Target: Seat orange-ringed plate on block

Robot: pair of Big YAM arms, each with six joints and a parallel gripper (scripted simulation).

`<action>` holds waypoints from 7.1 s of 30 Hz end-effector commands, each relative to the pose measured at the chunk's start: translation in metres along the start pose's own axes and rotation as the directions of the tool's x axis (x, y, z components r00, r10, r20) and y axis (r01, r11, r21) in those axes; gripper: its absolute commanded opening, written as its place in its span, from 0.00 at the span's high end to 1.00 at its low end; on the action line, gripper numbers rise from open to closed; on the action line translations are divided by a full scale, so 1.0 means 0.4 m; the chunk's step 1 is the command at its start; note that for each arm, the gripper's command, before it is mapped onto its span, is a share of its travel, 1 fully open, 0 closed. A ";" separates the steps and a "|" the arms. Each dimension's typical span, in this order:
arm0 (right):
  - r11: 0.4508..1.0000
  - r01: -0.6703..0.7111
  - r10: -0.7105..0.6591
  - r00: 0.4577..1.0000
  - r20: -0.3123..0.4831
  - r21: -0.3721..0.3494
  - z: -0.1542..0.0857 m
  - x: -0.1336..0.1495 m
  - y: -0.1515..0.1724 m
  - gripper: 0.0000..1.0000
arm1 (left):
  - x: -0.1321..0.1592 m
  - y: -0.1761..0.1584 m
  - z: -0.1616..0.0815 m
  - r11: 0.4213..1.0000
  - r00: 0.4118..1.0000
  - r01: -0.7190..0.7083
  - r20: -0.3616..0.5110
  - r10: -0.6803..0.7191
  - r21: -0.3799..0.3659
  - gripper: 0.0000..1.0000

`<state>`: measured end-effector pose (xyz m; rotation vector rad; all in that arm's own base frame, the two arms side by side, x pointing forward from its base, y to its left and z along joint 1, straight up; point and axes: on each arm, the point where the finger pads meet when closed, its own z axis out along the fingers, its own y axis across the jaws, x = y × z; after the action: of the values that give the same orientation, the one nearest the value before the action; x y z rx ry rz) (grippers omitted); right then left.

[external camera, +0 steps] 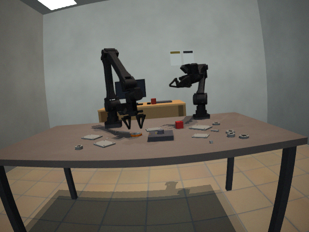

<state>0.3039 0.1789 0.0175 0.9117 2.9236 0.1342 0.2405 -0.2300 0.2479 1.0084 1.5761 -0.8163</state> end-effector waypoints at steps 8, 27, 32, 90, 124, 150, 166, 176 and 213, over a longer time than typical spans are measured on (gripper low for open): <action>0.949 -0.296 0.299 0.954 -0.012 0.108 0.013 -0.013 0.034 0.11 | -0.022 -0.007 0.001 1.000 0.999 -0.024 0.027 0.023 0.015 0.00; 0.958 -0.273 0.275 0.961 -0.012 0.093 0.045 -0.018 0.063 0.11 | -0.017 -0.005 0.000 1.000 1.000 -0.017 0.020 0.017 0.013 0.00; 0.956 -0.271 0.274 0.962 -0.015 0.113 0.075 -0.005 0.038 0.11 | -0.017 -0.005 0.000 1.000 1.000 -0.017 0.020 0.017 0.013 0.00; 0.953 -0.282 0.285 0.958 -0.014 0.111 -0.092 -0.019 0.323 0.41 | -0.037 0.035 -0.016 0.952 0.992 0.109 -0.031 -0.122 -0.285 0.00; 0.882 0.467 -0.463 0.883 -0.074 0.060 -0.101 -0.032 0.470 0.41 | 0.016 0.077 -0.045 0.883 0.987 0.097 -0.068 -0.143 -0.460 0.00; 0.065 0.998 -0.994 0.063 -0.089 -0.024 -0.095 -0.026 0.454 0.41 | 0.016 0.077 -0.045 0.883 0.987 0.097 -0.068 -0.143 -0.460 0.00; -0.484 0.873 -0.872 -0.487 -0.049 -0.053 -0.099 -0.030 0.460 0.41 | 0.016 0.077 -0.045 0.883 0.987 0.097 -0.068 -0.143 -0.460 0.00; -0.493 0.868 -0.867 -0.496 -0.049 -0.056 -0.095 -0.031 0.459 0.41 | 0.016 0.077 -0.045 0.883 0.987 0.097 -0.068 -0.143 -0.460 0.00; -0.501 0.862 -0.860 -0.506 -0.063 -0.074 0.050 -0.017 0.448 0.41 | 0.016 0.077 -0.045 0.883 0.987 0.097 -0.068 -0.143 -0.460 0.00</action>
<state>0.4086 0.3129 0.0287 -2.1193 2.3153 -0.0178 0.2579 -0.1984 0.2316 0.6360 1.8398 -0.4337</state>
